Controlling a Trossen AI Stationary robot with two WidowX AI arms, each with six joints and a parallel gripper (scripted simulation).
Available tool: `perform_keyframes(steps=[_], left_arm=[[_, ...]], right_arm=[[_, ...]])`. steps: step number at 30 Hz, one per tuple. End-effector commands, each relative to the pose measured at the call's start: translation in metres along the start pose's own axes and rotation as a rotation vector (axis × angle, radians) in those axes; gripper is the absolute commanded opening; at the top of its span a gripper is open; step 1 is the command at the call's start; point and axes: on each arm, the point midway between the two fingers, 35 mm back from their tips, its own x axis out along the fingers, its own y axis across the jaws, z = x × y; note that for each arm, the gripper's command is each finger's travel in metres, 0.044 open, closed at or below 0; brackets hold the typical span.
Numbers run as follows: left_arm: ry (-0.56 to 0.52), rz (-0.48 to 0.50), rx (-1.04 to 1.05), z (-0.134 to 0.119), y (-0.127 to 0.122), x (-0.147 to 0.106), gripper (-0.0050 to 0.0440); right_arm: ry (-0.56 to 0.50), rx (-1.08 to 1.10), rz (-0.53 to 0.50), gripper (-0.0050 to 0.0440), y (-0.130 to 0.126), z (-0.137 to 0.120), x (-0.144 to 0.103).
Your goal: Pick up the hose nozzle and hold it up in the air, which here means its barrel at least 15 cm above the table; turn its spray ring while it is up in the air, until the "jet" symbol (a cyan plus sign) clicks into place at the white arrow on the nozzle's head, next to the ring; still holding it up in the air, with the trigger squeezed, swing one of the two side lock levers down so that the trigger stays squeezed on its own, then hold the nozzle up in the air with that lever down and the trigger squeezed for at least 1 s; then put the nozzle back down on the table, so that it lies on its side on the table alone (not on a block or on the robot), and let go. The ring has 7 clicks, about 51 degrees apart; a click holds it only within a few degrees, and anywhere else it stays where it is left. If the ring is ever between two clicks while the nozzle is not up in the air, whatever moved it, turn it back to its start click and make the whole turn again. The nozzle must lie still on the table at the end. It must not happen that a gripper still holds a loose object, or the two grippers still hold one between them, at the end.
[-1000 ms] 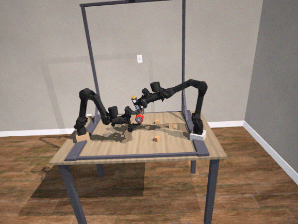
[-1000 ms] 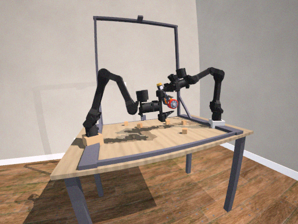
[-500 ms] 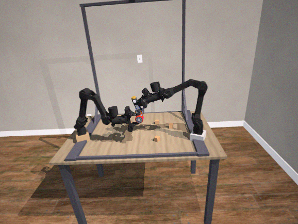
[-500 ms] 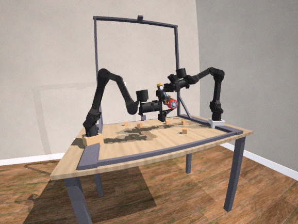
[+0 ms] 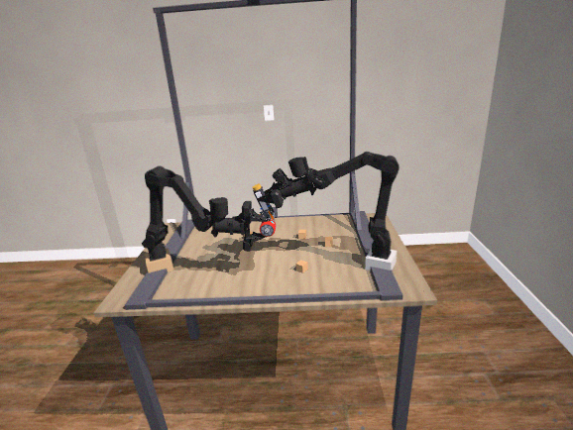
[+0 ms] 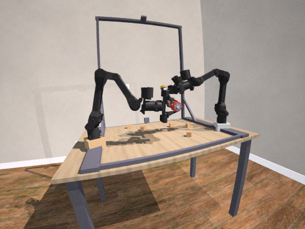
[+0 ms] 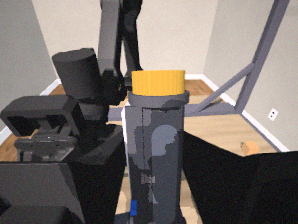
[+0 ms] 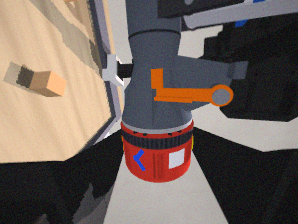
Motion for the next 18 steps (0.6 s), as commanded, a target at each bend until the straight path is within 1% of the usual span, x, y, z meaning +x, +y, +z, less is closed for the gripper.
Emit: perform_keyframes(steps=[1, 2, 3, 5, 6, 7, 18], left_arm=[[-0.051, -0.001, 0.002, 0.0196, -0.0002, -0.0055, 0.0170], [-0.051, -0.001, 0.002, 0.0196, -0.0002, -0.0055, 0.0170], [-0.051, -0.001, 0.002, 0.0196, -0.0002, -0.0055, 0.0170], [-0.051, -0.001, 0.002, 0.0196, -0.0002, -0.0055, 0.0170], [-0.051, -0.001, 0.002, 0.0196, -0.0002, -0.0055, 0.0170], [-0.051, -0.001, 0.002, 0.0196, -0.0002, -0.0055, 0.0170], [-0.051, -0.001, 0.002, 0.0196, -0.0002, -0.0055, 0.0170]], right_arm=[[0.004, -0.006, 0.007, 0.0000, -0.0110, -0.0010, 0.0008], [0.004, -0.006, 0.007, 0.0000, -0.0110, -0.0010, 0.0008], [0.004, -0.005, 0.075, 0.0000, -0.0135, -0.0009, 0.0002], [0.005, -0.005, 0.107, 0.0000, -0.0154, -0.0009, 0.0002], [0.005, -0.005, 0.102, 0.0000, -0.0154, -0.0011, 0.0010], [0.005, -0.004, 0.070, 0.0000, -0.0129, -0.0010, 0.0009], [0.005, -0.004, 0.070, 0.0000, -0.0129, -0.0010, 0.0009]])
